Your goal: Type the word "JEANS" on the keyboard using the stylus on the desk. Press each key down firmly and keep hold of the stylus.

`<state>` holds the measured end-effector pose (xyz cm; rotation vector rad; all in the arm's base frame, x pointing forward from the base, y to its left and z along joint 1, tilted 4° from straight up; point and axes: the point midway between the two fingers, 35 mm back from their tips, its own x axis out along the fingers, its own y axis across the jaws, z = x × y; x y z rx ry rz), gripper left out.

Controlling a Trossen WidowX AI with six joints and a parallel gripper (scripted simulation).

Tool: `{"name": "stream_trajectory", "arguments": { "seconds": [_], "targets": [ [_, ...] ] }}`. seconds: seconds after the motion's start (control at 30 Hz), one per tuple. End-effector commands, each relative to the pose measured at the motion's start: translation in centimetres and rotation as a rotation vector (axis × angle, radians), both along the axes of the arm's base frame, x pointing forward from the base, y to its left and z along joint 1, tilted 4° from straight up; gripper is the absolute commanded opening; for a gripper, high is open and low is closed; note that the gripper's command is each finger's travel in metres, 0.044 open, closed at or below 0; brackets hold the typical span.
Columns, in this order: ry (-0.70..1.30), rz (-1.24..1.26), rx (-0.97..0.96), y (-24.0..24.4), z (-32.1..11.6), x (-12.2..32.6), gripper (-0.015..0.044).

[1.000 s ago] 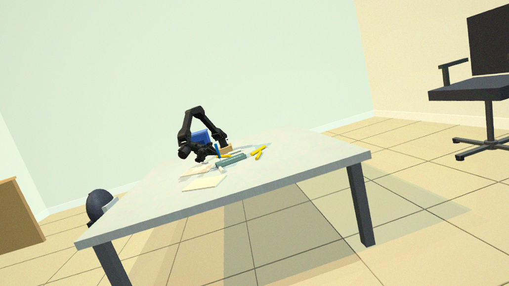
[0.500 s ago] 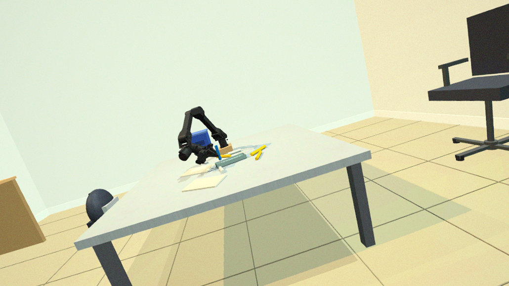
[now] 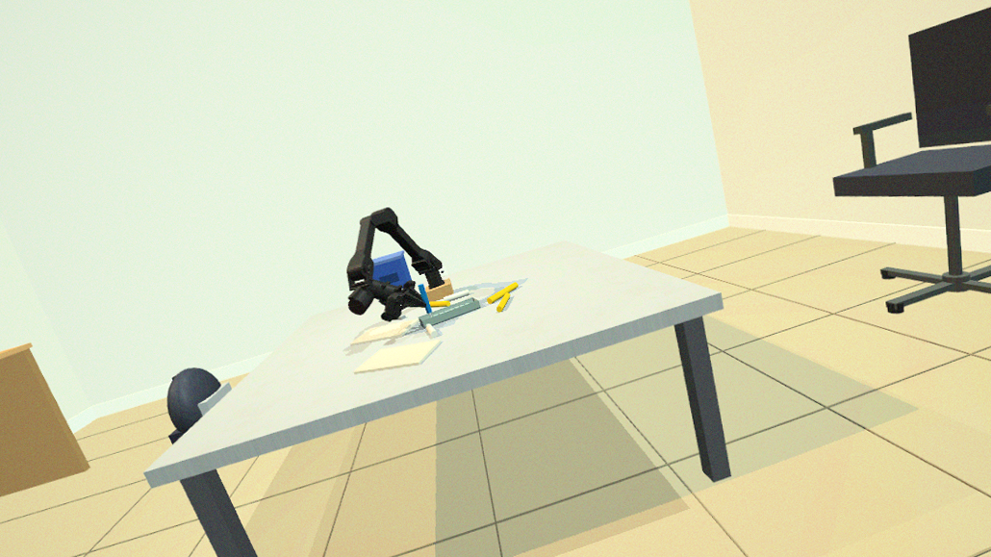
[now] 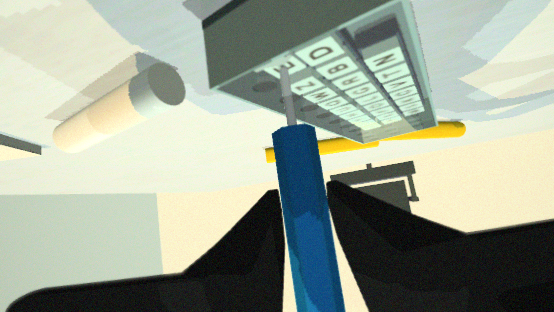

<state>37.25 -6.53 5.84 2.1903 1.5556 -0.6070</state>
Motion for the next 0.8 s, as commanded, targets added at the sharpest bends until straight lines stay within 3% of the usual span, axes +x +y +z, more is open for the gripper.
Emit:
{"name": "stream_trajectory", "arguments": {
  "seconds": [0.0,0.53,0.77],
  "targets": [
    [-0.007,0.002,-0.001,0.0,0.0,0.0,0.0081],
    [-0.007,0.003,-0.004,0.2,3.5,-0.2,0.0085],
    [-0.007,0.003,-0.004,0.2,3.5,-0.2,0.0038]
  ]
}}
